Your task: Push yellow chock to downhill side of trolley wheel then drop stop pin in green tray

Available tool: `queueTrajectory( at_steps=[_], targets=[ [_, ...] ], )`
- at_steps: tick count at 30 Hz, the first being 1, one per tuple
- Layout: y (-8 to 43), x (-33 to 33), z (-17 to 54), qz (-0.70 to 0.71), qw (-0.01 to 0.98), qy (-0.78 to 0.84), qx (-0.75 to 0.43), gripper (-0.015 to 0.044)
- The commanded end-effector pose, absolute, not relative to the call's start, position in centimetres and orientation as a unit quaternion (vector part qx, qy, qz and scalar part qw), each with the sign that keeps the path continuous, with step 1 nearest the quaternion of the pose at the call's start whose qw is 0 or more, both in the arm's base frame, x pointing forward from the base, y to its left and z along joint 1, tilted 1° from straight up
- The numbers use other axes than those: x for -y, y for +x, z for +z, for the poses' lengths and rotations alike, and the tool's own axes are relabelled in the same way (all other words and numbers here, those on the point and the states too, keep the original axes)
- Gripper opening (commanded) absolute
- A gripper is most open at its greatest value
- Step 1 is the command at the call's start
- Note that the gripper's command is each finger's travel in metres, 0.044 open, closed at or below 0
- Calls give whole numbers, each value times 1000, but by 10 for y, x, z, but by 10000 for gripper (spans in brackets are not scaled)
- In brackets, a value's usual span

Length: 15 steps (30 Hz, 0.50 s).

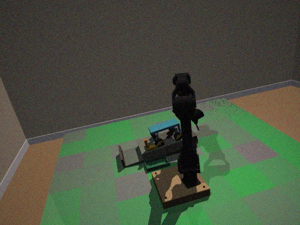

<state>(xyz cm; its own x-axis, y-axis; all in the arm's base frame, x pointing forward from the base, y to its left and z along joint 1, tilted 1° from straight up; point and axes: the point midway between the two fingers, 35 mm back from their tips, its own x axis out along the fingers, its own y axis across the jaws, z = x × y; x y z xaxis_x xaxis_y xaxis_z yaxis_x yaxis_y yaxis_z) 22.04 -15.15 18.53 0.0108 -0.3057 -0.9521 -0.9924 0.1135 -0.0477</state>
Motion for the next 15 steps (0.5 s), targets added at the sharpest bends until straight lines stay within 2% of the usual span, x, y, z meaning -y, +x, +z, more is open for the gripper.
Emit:
queueTrajectory(
  at_steps=[1,15],
  targets=[
    [214,150,184,380,454,-549,-591,0],
    [224,105,176,381,455,-548,-589,0]
  ],
)
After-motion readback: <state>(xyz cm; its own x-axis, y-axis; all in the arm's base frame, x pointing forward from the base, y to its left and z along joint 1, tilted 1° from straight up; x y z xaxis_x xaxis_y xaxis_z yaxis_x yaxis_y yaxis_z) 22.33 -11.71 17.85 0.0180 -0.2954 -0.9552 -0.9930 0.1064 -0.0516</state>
